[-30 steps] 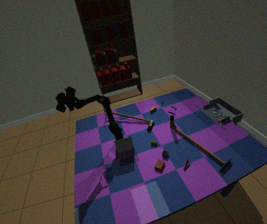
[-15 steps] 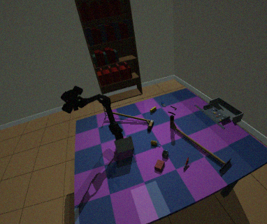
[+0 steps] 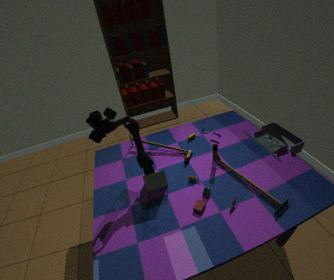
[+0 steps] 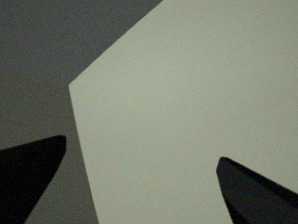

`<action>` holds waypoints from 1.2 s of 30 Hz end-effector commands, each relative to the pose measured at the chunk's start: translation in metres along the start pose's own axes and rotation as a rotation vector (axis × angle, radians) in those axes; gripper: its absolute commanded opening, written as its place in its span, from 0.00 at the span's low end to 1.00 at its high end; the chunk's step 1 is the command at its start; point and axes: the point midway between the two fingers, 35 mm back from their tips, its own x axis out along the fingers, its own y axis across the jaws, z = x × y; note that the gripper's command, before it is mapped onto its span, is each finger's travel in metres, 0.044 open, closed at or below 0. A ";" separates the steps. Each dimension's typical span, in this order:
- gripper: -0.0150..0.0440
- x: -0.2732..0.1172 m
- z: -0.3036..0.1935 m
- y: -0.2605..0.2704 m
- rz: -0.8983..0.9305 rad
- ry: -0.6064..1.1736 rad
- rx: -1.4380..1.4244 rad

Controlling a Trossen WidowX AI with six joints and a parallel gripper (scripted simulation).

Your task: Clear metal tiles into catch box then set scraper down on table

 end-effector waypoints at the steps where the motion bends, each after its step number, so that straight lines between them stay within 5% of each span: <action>1: 1.00 0.014 -0.020 0.004 0.003 0.053 -0.013; 36: 1.00 0.075 -0.218 0.060 0.110 0.571 -0.205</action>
